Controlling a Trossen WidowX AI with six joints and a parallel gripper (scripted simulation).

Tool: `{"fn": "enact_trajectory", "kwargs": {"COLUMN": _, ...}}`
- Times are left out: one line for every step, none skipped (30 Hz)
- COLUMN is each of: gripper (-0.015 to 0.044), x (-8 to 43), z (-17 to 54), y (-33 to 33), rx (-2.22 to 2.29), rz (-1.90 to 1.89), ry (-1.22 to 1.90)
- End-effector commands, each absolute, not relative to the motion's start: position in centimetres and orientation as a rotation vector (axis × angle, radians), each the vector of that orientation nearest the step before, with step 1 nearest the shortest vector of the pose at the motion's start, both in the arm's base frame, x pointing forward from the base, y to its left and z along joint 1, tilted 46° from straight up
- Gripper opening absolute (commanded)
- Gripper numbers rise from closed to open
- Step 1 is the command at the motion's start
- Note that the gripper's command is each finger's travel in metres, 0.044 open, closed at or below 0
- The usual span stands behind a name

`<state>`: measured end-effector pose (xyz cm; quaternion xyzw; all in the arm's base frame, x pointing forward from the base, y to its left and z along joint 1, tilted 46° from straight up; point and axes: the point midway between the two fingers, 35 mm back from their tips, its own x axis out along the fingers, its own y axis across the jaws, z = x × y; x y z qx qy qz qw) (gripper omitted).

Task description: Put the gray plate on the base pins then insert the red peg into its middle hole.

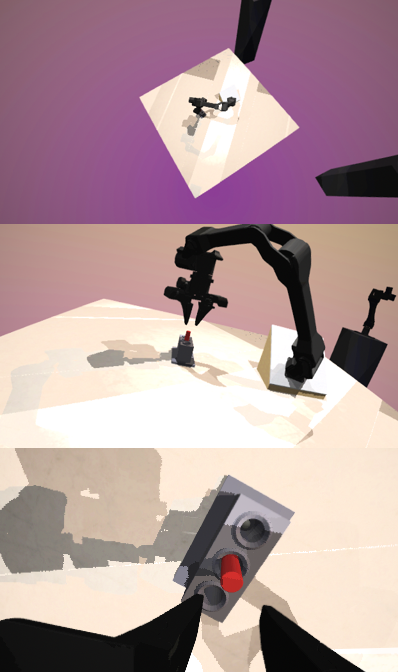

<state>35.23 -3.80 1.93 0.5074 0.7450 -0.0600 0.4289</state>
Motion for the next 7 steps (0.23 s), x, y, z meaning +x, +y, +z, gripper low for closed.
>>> {"fn": "enact_trajectory", "kwargs": {"gripper": 0.0150, "x": 35.26, "z": 2.20, "y": -4.06, "rx": 1.262, "rz": -0.149, "ry": 1.854}}
{"fn": "enact_trajectory", "kwargs": {"gripper": 0.0150, "x": 35.26, "z": 2.23, "y": -4.08, "rx": 1.262, "rz": -0.150, "ry": 1.854}}
{"fn": "enact_trajectory", "kwargs": {"gripper": 0.0150, "x": 35.26, "z": 2.27, "y": -4.09, "rx": 1.262, "rz": -0.150, "ry": 1.854}}
{"fn": "enact_trajectory", "kwargs": {"gripper": 0.0150, "x": 35.25, "z": 2.30, "y": -4.11, "rx": 1.262, "rz": -0.150, "ry": 1.854}}
{"fn": "enact_trajectory", "kwargs": {"gripper": 0.0150, "x": 35.25, "z": 2.33, "y": -4.13, "rx": 1.262, "rz": -0.150, "ry": 1.854}}
{"fn": "enact_trajectory", "kwargs": {"gripper": 0.0150, "x": 35.25, "z": 2.36, "y": -4.14, "rx": 1.262, "rz": -0.150, "ry": 1.854}}
{"fn": "enact_trajectory", "kwargs": {"gripper": 0.0150, "x": 35.25, "z": 2.40, "y": -4.16, "rx": 1.262, "rz": -0.150, "ry": 1.854}}
